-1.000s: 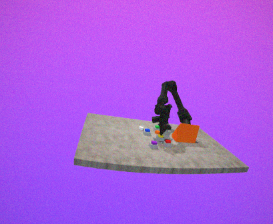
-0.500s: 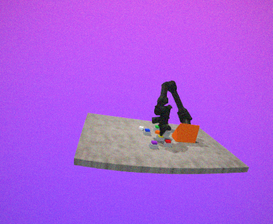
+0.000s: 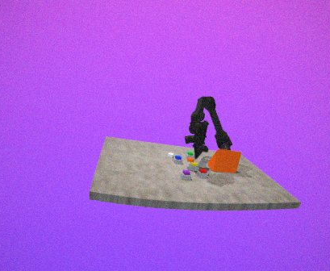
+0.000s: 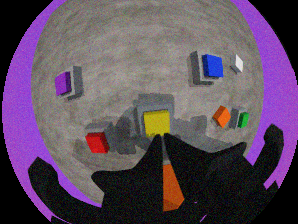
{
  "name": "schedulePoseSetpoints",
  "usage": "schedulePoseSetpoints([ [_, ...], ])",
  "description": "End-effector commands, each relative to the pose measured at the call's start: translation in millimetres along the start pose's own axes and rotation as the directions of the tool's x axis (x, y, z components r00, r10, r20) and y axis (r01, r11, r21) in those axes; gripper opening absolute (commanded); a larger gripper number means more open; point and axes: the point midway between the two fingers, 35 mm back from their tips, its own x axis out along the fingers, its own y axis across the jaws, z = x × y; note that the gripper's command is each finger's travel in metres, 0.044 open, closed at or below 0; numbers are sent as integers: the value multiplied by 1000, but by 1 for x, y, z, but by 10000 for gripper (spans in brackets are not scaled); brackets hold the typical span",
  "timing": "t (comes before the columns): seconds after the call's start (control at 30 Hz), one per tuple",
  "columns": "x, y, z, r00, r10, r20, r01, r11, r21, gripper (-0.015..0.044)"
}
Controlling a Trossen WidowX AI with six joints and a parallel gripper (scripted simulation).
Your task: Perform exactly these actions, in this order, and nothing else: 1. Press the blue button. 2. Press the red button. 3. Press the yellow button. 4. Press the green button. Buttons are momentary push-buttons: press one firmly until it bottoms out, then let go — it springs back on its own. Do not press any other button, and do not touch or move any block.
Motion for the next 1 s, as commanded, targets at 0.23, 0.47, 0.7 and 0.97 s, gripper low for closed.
schedulePoseSetpoints([
  [0.23,-60,-1,0,1000,8,3,-8,1000,2,20],
  [0.47,-65,-92,12,999,35,8,-35,999,-7,20],
  [0.7,-60,-192,-17,1000,10,5,-10,1000,-1,20],
  [0.97,-57,-210,-28,1000,-1,1,1,1000,1,20],
])
